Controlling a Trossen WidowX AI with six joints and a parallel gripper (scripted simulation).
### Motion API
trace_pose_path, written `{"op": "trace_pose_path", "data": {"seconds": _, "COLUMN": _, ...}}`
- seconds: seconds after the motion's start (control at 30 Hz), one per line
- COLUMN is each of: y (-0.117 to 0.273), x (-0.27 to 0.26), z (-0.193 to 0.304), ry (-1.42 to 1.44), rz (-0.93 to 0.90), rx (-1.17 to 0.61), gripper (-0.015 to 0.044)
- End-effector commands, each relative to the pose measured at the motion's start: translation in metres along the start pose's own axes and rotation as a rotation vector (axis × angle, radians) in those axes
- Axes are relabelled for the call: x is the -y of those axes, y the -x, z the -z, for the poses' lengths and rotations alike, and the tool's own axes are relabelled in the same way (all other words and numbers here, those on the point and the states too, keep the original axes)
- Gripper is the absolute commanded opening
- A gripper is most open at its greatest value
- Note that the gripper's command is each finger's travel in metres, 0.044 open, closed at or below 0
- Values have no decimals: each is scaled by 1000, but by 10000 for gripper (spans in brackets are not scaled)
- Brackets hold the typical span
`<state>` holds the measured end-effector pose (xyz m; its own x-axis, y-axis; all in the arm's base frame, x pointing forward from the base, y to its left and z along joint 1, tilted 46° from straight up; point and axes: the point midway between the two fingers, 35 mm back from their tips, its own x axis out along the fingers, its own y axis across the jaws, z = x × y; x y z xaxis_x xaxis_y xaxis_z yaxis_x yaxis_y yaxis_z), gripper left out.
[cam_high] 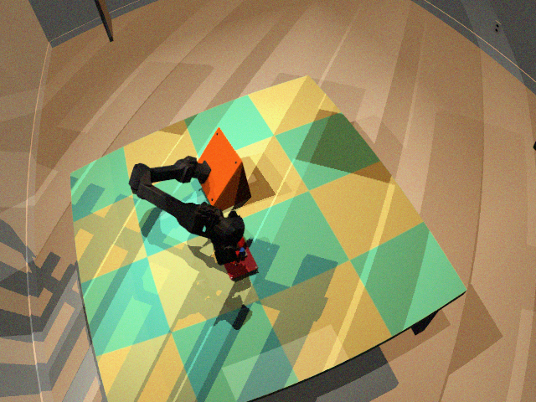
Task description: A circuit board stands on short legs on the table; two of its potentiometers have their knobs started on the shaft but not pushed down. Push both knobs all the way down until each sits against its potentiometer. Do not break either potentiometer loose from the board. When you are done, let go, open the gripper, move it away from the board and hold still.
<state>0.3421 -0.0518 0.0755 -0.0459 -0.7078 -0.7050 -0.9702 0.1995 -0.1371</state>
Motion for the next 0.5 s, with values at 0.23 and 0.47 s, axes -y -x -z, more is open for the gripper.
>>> {"op": "trace_pose_path", "data": {"seconds": 0.23, "y": -2, "x": 0, "z": 0, "ry": 4, "rz": 2, "rx": -3, "gripper": 0}}
{"op": "trace_pose_path", "data": {"seconds": 0.47, "y": -4, "x": 0, "z": 0, "ry": 4, "rz": 2, "rx": -3, "gripper": 0}}
